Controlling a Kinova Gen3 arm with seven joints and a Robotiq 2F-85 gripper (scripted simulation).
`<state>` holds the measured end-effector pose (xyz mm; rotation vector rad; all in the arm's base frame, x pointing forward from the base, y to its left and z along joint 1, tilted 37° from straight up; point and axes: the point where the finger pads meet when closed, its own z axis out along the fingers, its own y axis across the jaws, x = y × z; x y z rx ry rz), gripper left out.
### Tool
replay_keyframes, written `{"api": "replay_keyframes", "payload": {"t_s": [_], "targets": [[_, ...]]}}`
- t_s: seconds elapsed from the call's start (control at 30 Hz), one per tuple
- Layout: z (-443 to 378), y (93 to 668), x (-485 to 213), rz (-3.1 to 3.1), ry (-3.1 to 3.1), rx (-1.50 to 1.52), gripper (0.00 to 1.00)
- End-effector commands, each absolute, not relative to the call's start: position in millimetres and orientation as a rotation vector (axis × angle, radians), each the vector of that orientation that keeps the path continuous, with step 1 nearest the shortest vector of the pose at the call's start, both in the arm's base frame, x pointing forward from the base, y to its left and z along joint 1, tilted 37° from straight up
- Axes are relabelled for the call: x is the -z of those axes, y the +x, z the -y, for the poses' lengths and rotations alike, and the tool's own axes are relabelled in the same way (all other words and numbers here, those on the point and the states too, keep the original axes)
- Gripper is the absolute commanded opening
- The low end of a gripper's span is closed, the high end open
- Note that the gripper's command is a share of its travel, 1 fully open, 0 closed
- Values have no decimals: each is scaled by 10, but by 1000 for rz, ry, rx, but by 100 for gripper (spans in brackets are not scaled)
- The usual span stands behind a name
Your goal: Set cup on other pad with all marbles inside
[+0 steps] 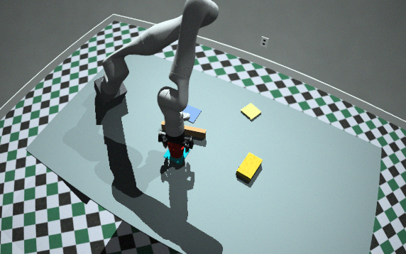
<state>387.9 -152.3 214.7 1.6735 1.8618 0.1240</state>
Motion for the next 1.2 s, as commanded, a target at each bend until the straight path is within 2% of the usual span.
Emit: {"api": "replay_keyframes", "payload": {"t_s": [0.0, 1.17], "targets": [[1522, 3879, -2150, -1861, 1673, -125, 100], [1448, 3767, -2330, -1861, 1673, -125, 100]]}}
